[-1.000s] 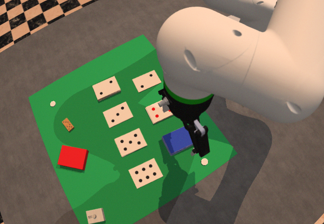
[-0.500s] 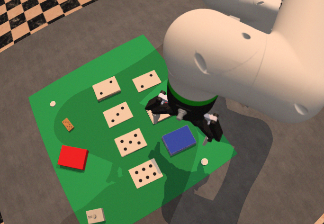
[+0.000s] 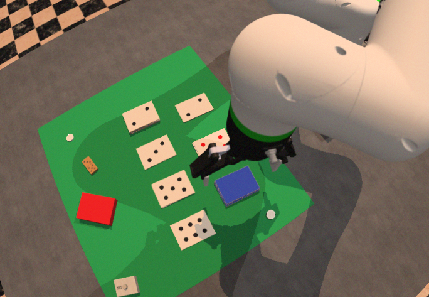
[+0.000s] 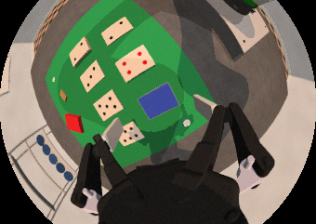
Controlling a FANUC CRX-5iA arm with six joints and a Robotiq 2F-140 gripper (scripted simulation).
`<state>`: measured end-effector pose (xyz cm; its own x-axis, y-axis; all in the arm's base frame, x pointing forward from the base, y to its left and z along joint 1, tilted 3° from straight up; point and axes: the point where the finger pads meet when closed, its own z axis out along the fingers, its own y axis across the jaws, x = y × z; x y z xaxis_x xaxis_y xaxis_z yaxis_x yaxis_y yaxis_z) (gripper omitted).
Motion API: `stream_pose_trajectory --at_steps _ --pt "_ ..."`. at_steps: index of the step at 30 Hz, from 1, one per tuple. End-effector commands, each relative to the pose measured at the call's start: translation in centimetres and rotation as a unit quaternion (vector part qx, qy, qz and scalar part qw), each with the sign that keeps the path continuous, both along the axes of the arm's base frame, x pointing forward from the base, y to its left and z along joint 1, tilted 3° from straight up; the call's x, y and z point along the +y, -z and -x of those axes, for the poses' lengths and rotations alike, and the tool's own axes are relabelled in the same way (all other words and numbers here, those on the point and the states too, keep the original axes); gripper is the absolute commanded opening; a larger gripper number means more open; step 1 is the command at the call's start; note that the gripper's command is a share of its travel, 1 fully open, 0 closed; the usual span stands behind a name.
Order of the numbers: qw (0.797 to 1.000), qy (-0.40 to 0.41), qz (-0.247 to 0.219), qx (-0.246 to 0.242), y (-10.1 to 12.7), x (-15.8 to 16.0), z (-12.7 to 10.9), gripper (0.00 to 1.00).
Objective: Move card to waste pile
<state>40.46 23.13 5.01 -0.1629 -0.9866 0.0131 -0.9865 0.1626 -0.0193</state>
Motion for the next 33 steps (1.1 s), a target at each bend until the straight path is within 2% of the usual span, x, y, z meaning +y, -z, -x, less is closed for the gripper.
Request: stream_pose_trajectory --at_steps 1,8,10,11,15,20,21,25,27,28,33 --pt "0.990 -0.139 -0.005 0.004 -0.01 0.00 -0.02 1.00" --pt "0.955 -0.296 0.001 -0.001 0.00 0.00 -0.02 1.00" --pt "0.955 -0.296 0.001 -0.001 0.00 0.00 -0.02 1.00" --pt "0.933 -0.359 0.003 -0.002 0.00 0.00 -0.02 1.00" --pt "0.900 -0.435 0.005 -0.003 0.00 0.00 -0.02 1.00" --pt "0.846 -0.534 0.007 -0.003 0.00 0.00 -0.02 1.00" --pt "0.833 -0.553 0.007 -0.002 0.00 0.00 -0.02 0.50" --pt "0.781 -0.624 0.005 0.000 0.06 0.01 -0.01 0.50" --pt "0.781 -0.624 0.005 0.000 0.06 0.01 -0.01 0.50" --pt "0.739 -0.674 0.002 0.002 0.10 0.01 -0.01 0.50" --pt "0.669 -0.743 -0.009 0.009 0.53 0.02 0.00 0.50"
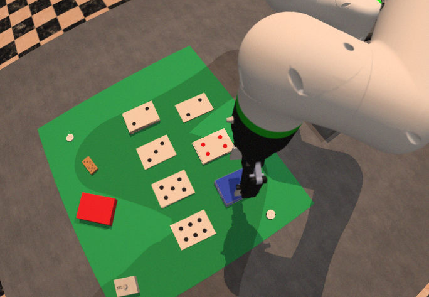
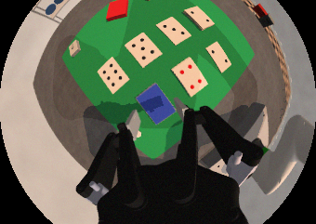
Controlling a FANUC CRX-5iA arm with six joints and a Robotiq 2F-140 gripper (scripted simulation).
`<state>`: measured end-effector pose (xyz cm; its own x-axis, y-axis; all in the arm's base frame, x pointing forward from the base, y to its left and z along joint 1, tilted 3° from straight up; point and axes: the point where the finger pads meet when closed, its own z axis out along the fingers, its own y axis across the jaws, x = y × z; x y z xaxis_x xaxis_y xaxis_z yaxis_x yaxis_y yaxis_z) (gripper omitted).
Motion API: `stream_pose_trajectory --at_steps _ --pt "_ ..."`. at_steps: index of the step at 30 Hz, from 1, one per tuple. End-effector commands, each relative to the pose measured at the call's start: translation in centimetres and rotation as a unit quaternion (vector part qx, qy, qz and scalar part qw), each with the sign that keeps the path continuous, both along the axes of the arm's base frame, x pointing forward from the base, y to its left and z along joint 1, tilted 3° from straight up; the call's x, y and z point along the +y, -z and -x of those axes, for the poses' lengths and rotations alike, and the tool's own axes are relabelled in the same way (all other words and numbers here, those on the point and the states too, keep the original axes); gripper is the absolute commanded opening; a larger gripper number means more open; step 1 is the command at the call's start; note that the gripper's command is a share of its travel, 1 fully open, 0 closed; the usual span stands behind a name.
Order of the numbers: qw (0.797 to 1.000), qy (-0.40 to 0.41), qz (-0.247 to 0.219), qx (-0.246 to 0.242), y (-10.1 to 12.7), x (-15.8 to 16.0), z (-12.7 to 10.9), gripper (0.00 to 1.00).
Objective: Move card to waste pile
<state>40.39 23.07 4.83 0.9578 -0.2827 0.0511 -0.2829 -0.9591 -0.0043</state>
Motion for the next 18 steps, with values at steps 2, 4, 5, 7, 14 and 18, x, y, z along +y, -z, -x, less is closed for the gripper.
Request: stream_pose_trajectory --at_steps 2,4,5,7,14,18 --pt "0.987 -0.154 -0.015 0.039 0.6 0.1 -0.1 0.50" --pt "0.985 -0.164 -0.016 0.042 1.0 0.1 0.0 0.50" --pt "0.985 -0.164 -0.016 0.042 1.1 0.1 0.0 0.50" --pt "0.985 -0.164 -0.016 0.042 1.5 0.1 0.0 0.50" --pt "0.985 -0.164 -0.016 0.042 2.6 0.1 0.0 0.50" --pt "0.985 -0.164 -0.016 0.042 3.5 0.2 0.0 0.50"
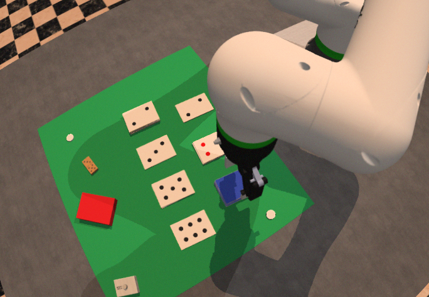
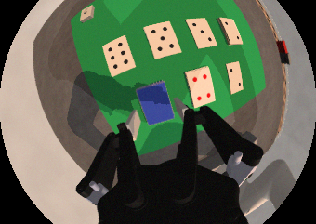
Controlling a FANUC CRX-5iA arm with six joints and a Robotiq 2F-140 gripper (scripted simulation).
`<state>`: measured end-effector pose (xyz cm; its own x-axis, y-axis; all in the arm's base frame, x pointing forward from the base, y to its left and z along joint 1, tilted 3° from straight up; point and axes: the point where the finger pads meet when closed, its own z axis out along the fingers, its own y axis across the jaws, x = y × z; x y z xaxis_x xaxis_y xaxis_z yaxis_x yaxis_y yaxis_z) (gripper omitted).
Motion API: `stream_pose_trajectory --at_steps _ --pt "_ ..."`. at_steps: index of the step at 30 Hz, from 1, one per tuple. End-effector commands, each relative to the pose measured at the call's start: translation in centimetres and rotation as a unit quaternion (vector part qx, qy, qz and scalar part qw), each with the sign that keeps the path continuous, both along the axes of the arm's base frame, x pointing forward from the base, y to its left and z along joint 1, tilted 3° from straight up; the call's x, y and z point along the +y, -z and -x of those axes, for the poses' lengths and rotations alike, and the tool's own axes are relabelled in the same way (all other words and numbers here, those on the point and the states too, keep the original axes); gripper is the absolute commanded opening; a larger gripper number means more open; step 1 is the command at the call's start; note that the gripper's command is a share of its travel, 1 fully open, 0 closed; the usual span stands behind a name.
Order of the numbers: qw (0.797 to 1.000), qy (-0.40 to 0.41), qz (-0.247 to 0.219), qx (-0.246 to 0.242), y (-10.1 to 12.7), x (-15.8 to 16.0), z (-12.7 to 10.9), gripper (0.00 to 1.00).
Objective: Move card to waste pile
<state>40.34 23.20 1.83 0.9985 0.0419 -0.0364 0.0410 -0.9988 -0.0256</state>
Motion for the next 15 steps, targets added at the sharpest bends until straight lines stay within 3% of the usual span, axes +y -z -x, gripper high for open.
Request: stream_pose_trajectory --at_steps 1,15 --pt "1.000 0.000 0.000 0.000 0.7 0.0 0.0 0.50" --pt "1.000 0.000 0.000 0.000 2.2 0.1 0.1 0.50"
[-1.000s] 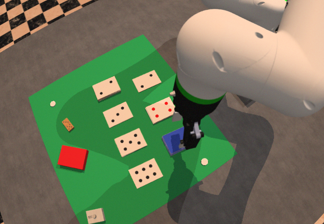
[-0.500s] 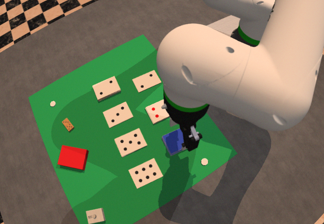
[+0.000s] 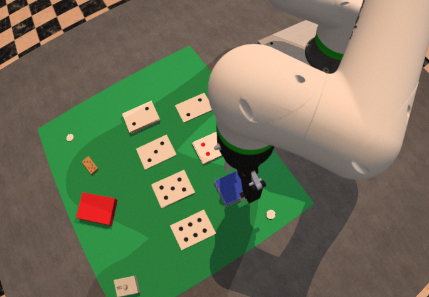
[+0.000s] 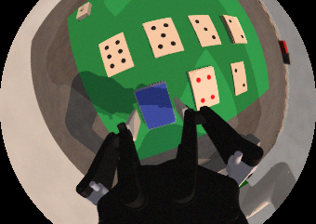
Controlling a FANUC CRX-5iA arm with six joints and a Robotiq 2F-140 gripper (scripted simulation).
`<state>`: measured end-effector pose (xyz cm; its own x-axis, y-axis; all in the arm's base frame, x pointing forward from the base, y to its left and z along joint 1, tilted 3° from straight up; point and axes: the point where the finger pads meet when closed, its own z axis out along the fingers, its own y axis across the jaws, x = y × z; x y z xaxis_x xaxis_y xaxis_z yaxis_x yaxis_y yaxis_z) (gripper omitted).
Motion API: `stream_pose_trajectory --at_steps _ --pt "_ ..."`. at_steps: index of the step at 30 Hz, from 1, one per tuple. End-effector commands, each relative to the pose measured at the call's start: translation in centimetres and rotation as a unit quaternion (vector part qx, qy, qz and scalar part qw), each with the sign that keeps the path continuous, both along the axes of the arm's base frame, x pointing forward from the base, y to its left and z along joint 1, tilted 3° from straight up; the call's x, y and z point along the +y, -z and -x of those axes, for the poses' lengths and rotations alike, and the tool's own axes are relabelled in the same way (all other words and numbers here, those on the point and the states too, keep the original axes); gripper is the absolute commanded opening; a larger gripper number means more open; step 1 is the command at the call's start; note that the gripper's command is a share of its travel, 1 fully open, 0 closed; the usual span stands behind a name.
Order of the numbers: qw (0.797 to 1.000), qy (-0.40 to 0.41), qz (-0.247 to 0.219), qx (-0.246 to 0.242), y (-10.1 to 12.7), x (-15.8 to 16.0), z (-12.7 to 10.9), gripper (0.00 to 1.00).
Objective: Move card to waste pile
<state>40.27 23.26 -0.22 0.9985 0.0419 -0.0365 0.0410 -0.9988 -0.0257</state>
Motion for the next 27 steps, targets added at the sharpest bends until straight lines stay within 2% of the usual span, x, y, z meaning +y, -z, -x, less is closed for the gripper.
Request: stream_pose_trajectory --at_steps 1,15,16,27 --pt "1.000 0.000 0.000 0.000 0.13 0.01 -0.01 0.50" --pt "1.000 0.000 0.000 0.000 0.16 0.01 -0.01 0.50" --pt "1.000 0.000 0.000 0.000 0.16 0.01 -0.01 0.42" --pt "1.000 0.000 0.000 0.000 0.16 0.01 -0.01 0.42"
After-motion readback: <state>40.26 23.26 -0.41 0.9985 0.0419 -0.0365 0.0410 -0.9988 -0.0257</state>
